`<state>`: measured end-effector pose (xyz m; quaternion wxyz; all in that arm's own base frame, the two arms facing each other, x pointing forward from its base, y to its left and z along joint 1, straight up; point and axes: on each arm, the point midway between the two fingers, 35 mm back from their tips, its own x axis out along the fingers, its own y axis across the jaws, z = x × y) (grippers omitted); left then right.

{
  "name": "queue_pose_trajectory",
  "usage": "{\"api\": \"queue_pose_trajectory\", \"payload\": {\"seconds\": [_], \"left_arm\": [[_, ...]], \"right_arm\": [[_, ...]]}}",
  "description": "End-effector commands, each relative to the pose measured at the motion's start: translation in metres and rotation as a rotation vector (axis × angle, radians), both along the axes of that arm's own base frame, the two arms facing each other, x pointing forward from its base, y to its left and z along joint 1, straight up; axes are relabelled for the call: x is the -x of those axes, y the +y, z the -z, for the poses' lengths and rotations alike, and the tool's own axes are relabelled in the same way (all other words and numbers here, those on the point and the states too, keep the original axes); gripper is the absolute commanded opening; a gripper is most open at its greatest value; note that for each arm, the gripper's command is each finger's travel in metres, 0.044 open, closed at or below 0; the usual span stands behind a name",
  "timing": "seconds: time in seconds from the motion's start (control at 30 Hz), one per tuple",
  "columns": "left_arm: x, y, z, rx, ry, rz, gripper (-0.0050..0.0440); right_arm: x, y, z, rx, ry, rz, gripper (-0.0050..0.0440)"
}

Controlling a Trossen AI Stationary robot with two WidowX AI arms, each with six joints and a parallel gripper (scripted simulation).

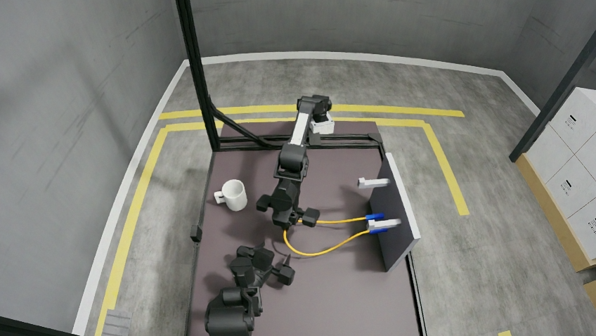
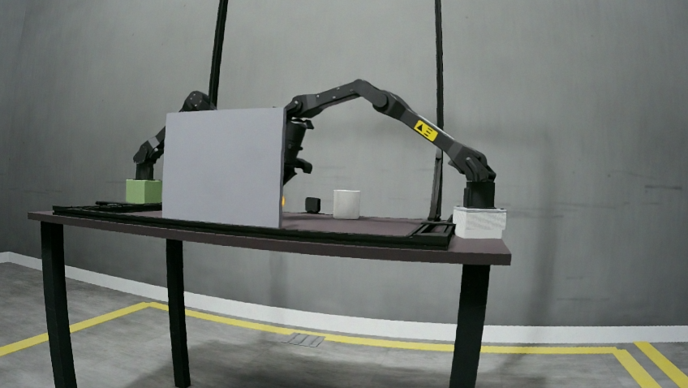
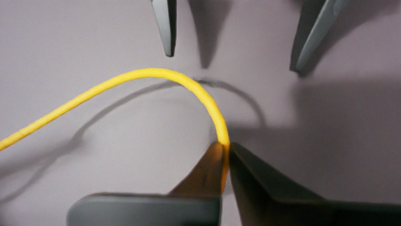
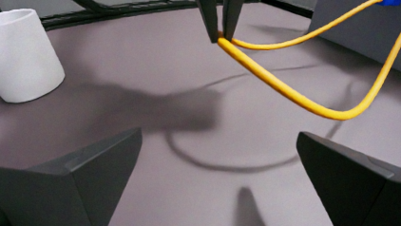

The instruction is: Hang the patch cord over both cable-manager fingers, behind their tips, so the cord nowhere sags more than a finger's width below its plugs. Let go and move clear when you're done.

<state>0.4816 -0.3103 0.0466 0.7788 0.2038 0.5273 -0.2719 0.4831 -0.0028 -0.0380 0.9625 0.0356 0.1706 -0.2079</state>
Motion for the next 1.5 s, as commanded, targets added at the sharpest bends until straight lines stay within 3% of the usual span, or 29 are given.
{"api": "queue_pose_trajectory", "payload": {"seconds": [0.0, 1.47], "left_arm": [[-0.001, -0.003, -0.035, 0.027, -0.052, -0.004, 0.002], [0.003, -0.001, -0.068, 0.044, -0.088, -0.014, 0.002]], "right_arm": [[-0.004, 0.001, -0.01, -0.005, -0.024, 0.0, 0.044], [-0.002, 0.0, -0.015, 0.012, -0.028, -0.002, 0.044]]}}
